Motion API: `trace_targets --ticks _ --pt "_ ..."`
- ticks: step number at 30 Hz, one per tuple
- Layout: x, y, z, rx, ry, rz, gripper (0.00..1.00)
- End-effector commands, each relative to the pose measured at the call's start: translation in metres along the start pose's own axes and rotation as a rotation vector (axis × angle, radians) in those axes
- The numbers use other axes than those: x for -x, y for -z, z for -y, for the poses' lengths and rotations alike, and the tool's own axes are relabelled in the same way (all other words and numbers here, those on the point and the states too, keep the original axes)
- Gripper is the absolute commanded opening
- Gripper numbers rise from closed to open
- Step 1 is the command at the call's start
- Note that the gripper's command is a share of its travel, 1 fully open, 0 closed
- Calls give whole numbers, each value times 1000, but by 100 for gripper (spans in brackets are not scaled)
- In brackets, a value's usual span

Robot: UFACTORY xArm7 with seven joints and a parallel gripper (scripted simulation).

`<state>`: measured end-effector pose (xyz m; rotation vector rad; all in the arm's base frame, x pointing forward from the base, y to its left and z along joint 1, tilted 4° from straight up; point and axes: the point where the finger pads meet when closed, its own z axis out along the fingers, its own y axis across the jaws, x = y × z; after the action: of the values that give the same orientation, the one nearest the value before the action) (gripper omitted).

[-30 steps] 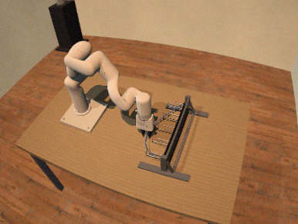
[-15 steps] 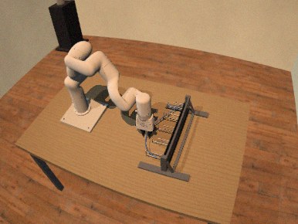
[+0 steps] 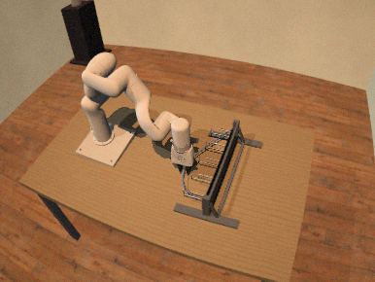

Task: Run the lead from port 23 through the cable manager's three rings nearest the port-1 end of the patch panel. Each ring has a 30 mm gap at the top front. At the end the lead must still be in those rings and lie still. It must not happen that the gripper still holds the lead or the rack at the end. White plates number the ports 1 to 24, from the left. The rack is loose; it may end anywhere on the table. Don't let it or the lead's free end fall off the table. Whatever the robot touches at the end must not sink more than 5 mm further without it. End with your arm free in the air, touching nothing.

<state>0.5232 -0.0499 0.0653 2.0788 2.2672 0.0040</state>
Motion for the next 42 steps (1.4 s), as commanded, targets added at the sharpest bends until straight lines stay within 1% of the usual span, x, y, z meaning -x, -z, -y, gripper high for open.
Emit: trace_targets --ticks 1,21,42 --pt "0 -1 -2 5 0 1 33" --pt "0 -10 -2 5 0 1 33" --pt "0 -11 -2 5 0 1 33"
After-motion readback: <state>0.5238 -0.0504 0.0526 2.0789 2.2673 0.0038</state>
